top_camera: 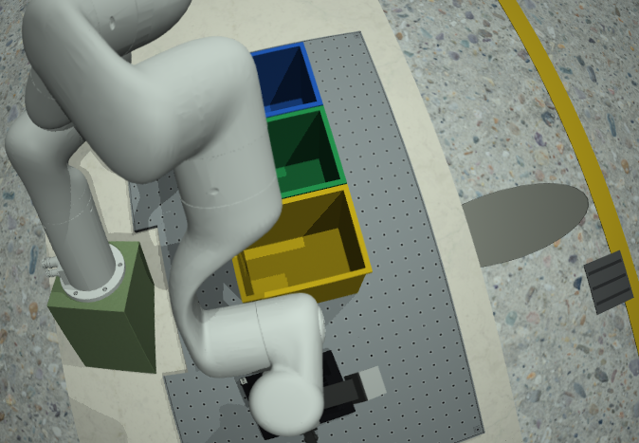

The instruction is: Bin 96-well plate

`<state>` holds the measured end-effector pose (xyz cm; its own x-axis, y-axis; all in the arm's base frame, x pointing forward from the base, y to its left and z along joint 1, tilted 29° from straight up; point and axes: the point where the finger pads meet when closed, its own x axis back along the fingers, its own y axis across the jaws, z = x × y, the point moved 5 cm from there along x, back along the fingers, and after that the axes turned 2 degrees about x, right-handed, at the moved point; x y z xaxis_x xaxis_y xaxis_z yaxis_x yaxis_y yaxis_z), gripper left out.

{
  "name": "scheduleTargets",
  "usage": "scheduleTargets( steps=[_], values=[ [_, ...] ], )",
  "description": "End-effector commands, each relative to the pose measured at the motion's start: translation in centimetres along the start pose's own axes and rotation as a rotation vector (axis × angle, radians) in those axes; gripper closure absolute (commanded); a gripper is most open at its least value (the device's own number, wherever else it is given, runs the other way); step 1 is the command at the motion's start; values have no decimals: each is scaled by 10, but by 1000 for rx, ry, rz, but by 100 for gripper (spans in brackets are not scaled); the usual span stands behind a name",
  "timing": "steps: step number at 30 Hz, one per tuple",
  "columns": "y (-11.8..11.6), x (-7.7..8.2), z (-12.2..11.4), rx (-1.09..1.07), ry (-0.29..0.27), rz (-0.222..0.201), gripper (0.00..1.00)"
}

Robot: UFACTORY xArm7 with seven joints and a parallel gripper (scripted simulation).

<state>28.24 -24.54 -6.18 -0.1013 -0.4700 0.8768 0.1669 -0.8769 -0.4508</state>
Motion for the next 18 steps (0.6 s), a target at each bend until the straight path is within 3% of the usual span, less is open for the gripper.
scheduleTargets(
  steps=[1, 18],
  values=[
    [1, 7, 0, 0, 1, -3, 100],
    [1, 32, 0, 0, 2, -3, 100]
  ],
)
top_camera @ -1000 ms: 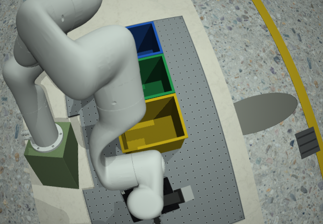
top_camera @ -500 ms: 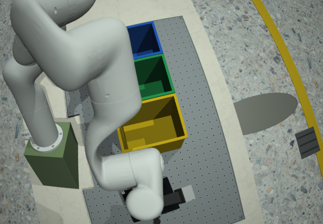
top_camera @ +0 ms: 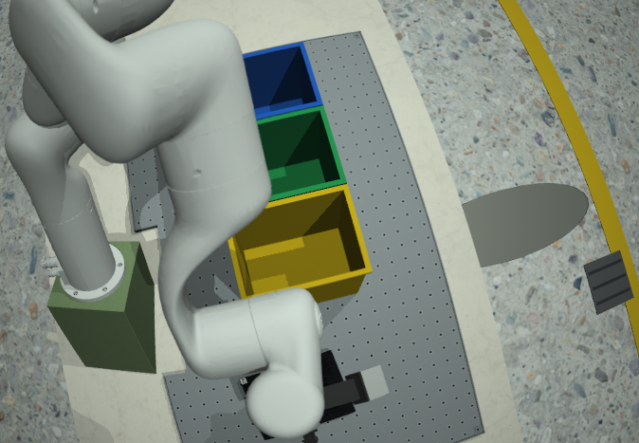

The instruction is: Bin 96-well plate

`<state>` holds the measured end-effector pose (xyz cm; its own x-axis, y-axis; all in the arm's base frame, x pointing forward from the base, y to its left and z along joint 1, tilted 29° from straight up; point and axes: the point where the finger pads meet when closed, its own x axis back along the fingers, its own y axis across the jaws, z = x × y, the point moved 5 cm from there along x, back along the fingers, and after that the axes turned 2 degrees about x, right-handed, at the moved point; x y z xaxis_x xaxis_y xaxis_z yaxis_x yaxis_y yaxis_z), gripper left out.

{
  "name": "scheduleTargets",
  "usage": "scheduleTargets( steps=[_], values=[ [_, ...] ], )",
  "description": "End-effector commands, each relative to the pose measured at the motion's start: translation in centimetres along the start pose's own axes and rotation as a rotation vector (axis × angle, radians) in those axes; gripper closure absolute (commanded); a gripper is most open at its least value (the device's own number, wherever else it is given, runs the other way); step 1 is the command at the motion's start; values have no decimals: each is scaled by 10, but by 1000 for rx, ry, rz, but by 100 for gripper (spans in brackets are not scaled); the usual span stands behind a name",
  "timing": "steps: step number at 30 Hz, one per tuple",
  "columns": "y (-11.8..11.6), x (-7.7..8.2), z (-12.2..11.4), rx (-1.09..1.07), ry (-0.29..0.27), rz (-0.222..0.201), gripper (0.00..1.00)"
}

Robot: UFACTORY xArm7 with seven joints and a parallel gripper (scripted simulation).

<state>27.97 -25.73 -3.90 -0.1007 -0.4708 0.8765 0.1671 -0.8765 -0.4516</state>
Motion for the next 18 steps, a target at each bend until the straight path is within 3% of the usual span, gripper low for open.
scheduleTargets(
  steps=[1, 18],
  values=[
    [1, 8, 0, 0, 2, -4, 100],
    [1, 33, 0, 0, 2, -4, 100]
  ],
)
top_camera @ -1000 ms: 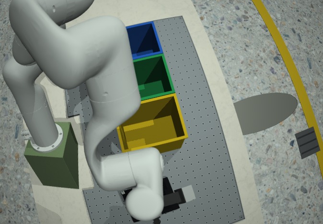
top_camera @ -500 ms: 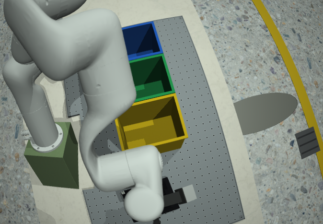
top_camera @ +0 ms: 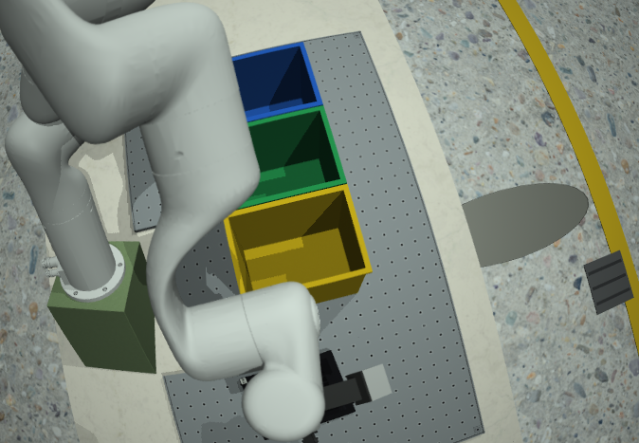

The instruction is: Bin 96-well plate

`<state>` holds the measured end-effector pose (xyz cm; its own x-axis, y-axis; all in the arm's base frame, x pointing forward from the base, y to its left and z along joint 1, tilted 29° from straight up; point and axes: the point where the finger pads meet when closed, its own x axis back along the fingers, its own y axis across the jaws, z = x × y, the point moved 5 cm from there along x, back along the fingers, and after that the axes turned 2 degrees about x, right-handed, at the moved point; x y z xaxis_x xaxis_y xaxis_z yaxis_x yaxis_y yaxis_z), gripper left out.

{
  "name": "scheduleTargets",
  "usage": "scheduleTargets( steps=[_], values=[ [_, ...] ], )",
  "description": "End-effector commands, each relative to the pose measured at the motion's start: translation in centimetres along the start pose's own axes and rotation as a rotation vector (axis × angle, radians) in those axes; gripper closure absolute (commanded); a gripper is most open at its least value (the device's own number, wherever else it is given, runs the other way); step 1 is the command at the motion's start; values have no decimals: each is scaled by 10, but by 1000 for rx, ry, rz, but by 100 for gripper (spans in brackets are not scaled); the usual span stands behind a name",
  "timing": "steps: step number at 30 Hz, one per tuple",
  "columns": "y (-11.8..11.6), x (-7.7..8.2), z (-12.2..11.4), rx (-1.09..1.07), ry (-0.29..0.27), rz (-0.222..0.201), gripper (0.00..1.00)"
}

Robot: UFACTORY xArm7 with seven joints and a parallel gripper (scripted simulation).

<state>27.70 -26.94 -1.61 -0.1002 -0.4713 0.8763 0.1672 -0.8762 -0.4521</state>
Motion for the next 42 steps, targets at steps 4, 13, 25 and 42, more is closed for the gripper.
scheduleTargets(
  steps=[4, 13, 25, 42],
  values=[
    [1, 14, 0, 0, 2, -5, 100],
    [1, 26, 0, 0, 2, -5, 100],
    [1, 46, 0, 0, 2, -5, 100],
    [1, 71, 0, 0, 2, -5, 100]
  ],
)
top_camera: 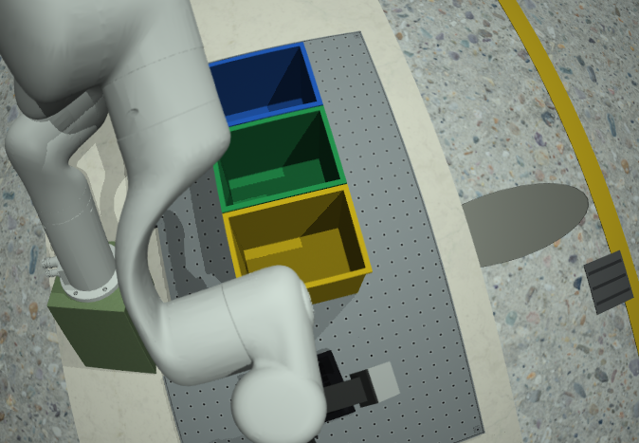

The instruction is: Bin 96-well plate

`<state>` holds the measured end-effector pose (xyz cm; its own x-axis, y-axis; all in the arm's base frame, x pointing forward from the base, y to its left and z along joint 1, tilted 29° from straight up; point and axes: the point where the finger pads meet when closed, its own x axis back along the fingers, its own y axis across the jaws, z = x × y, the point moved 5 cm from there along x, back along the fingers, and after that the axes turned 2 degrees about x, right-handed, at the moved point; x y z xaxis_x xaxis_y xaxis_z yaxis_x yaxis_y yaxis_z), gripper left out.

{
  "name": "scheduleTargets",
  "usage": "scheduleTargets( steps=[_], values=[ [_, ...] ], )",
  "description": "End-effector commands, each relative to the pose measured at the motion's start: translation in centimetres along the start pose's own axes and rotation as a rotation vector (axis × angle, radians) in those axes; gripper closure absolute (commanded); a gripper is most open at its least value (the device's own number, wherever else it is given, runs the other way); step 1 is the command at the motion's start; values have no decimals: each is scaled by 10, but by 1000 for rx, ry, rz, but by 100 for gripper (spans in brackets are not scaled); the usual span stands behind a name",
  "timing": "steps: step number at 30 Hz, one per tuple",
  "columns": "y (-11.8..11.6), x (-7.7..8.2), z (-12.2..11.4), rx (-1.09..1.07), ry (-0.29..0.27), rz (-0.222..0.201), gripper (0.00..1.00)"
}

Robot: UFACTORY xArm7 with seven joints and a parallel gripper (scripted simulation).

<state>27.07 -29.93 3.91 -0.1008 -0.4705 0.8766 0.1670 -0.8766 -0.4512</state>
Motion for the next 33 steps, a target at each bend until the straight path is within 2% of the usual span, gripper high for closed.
scheduleTargets(
  steps=[1, 17, 31, 33],
  values=[
    [1, 9, 0, 0, 2, -4, 100],
    [1, 32, 0, 0, 2, -4, 100],
    [1, 32, 0, 0, 2, -4, 100],
    [-5, 32, 2, -67, 2, -4, 100]
  ],
)
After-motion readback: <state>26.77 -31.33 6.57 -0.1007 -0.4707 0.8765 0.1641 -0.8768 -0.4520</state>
